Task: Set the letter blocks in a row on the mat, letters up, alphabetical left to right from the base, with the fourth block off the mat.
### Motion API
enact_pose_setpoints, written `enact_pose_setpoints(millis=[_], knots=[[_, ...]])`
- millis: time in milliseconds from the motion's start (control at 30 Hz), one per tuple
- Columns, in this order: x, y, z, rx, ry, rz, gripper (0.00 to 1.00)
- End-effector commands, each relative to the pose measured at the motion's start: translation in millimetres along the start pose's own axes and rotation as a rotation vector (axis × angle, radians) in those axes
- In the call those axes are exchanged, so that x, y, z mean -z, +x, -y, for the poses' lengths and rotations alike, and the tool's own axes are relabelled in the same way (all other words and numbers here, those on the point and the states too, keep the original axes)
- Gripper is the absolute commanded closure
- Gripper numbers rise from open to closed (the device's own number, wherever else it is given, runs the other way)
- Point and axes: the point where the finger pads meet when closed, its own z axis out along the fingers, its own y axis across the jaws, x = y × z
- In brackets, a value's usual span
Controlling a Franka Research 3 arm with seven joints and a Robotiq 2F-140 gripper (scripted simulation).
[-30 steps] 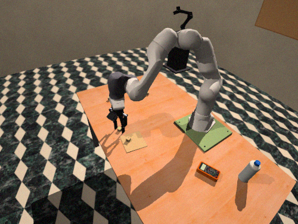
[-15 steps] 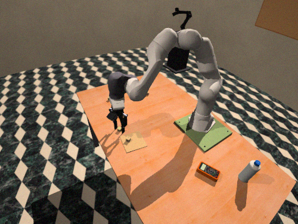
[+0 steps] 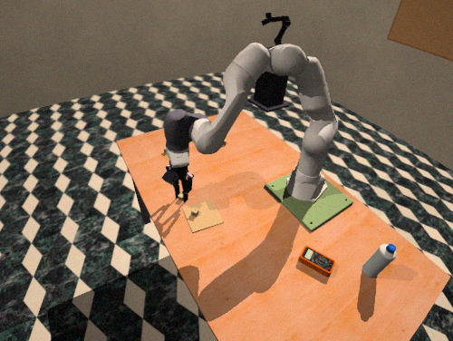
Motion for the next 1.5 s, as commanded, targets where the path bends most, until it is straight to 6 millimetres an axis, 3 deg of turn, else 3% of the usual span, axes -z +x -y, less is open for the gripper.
enact_pose_setpoints(millis=[0,367,400,1467], knots=[[0.5,0.8,-0.9,-0.004,-0.003,-0.002,0.68],[0.5,0.8,-0.9,-0.004,-0.003,-0.002,0.68],[0.5,0.8,-0.9,-0.004,-0.003,-0.002,0.78],[0.5,0.8,-0.9,-0.004,-0.003,-0.002,0.78]])
